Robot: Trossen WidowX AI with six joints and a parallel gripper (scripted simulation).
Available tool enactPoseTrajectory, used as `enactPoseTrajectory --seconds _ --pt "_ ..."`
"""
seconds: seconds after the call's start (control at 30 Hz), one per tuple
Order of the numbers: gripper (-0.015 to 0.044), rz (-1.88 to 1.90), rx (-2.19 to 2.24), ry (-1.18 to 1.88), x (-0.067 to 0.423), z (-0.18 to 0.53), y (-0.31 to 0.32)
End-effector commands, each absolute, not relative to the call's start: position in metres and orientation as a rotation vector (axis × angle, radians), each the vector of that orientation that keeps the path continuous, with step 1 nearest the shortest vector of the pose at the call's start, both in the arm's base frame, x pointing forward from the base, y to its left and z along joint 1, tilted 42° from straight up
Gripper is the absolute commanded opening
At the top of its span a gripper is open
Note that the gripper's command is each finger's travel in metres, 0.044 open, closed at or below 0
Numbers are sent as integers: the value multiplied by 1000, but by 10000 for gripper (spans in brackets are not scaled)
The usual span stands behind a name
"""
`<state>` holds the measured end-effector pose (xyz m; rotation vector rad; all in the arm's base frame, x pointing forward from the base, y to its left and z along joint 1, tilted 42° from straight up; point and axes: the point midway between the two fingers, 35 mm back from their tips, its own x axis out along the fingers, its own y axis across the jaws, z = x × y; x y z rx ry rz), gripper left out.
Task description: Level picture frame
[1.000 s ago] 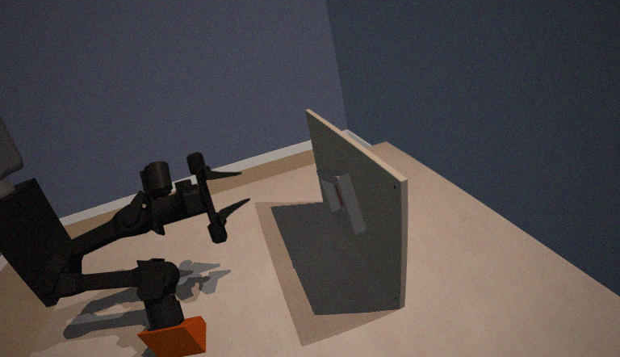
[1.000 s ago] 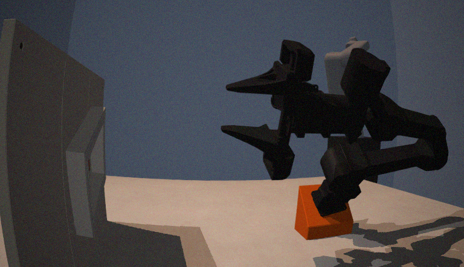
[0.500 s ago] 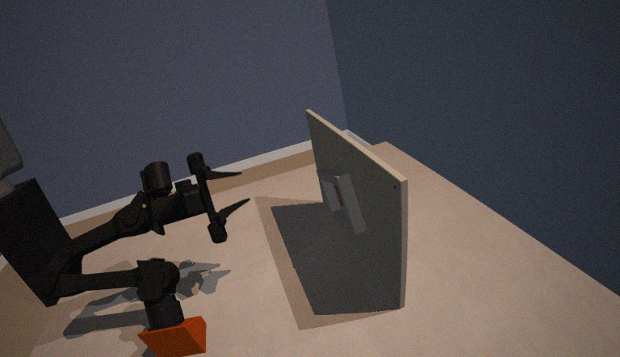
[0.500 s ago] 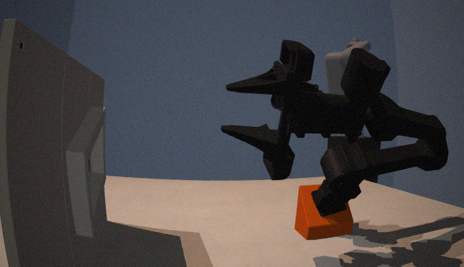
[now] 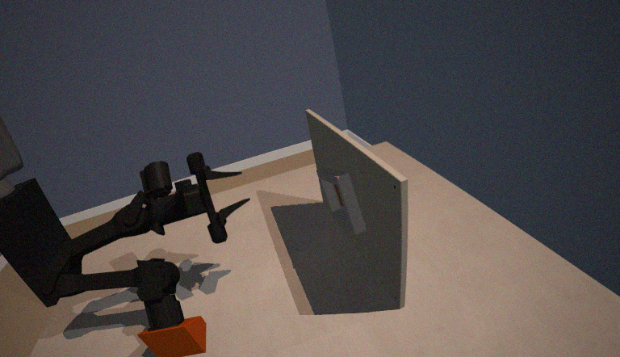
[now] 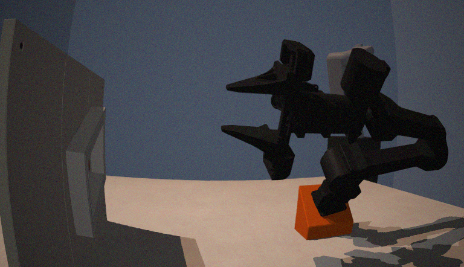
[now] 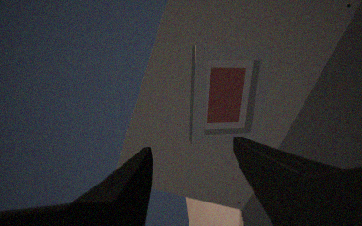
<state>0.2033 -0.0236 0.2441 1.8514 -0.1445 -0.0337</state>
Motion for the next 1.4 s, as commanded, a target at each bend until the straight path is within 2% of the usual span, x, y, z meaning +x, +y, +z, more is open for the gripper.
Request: enactPoseTrajectory --seconds 0.0,0.33,0.77,1.37 --pt "260 -33 1848 -139 203 244 -23" --pt "260 -34 1852 -144 204 244 -24" --pt "260 -21 1951 -146 270 214 -16" --pt "260 -20 1953 -147 272 219 -11"
